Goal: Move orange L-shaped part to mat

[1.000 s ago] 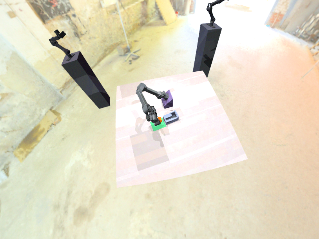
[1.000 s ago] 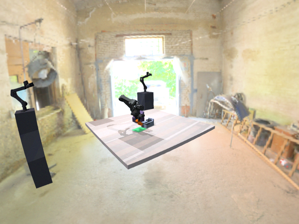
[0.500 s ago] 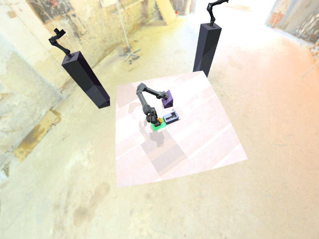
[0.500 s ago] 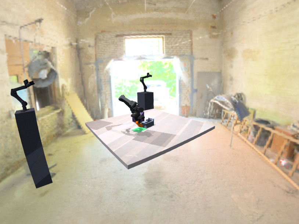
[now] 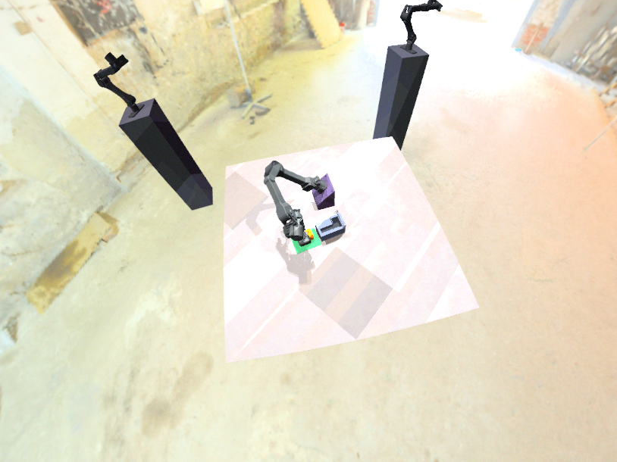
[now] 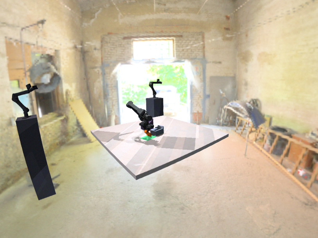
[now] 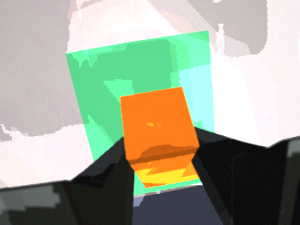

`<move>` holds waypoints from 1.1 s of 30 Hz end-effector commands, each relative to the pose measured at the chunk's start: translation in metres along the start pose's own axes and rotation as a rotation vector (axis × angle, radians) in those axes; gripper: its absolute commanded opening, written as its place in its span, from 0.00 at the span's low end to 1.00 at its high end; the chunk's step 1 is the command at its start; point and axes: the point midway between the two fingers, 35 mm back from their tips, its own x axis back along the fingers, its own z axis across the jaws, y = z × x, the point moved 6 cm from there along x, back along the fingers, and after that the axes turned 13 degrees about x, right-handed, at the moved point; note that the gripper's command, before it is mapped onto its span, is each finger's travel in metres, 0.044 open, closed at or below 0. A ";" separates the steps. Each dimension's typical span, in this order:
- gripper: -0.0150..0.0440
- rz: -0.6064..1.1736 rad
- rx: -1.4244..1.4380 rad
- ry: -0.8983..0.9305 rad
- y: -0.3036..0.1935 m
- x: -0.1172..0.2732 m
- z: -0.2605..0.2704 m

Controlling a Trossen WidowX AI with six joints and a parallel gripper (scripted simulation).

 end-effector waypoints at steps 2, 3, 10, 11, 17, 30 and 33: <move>0.25 0.003 0.003 0.003 0.000 -0.001 0.000; 0.25 0.003 0.003 0.003 0.000 -0.001 0.000; 0.48 0.000 0.000 0.000 0.000 -0.001 0.000; 0.52 0.000 0.000 0.000 0.000 -0.001 0.000; 0.79 0.004 0.000 0.002 0.000 0.012 0.002; 0.93 0.007 0.004 0.003 0.000 0.087 0.001; 0.93 0.010 0.008 0.009 -0.001 0.082 0.002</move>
